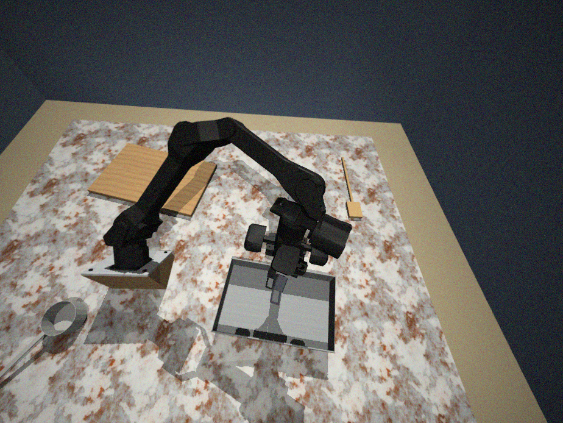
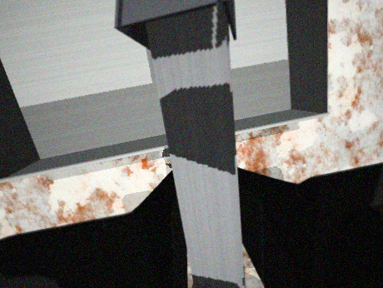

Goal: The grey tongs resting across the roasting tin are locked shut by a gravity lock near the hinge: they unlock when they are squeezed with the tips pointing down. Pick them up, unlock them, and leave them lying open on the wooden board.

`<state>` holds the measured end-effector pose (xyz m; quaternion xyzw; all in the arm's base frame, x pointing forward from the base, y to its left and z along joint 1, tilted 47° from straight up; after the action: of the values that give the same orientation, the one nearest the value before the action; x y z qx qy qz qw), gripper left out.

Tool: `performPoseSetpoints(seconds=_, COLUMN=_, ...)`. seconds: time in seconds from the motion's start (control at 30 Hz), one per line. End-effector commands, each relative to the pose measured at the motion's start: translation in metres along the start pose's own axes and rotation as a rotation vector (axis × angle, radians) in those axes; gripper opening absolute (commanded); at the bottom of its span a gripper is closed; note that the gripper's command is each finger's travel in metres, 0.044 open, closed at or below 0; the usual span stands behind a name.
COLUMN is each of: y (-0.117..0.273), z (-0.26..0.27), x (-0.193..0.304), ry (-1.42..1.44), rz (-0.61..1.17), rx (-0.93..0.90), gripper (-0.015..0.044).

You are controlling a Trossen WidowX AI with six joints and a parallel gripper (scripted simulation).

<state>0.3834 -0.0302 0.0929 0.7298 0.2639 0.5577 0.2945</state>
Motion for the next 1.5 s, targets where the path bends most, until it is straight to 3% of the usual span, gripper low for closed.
performPoseSetpoints(seconds=0.0, y=0.008, z=-0.012, x=0.024, ry=-0.044, rz=-0.002, rx=-0.008, gripper=-0.015)
performPoseSetpoints(seconds=0.9, y=0.035, z=-0.133, x=0.175, ry=-0.35, rz=0.042, rx=0.006, gripper=-0.015)
performPoseSetpoints(seconds=1.23, y=0.041, z=-0.173, x=0.199, ry=-0.432, rz=0.058, rx=0.025, gripper=-0.015)
performPoseSetpoints(seconds=1.47, y=0.031, z=-0.185, x=0.207, ry=-0.285, rz=0.005, rx=0.035, gripper=-0.015)
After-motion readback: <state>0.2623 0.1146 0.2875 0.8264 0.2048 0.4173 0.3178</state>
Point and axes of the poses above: the point midway between the two fingers, 35 mm back from their tips, its own y axis back along the fingers, its own z axis across the jaws, x = y × z, the point moved 4 cm from there along y, back along the fingers, and after that the axes turned 8 degrees about -y, right-handed, at the moved point
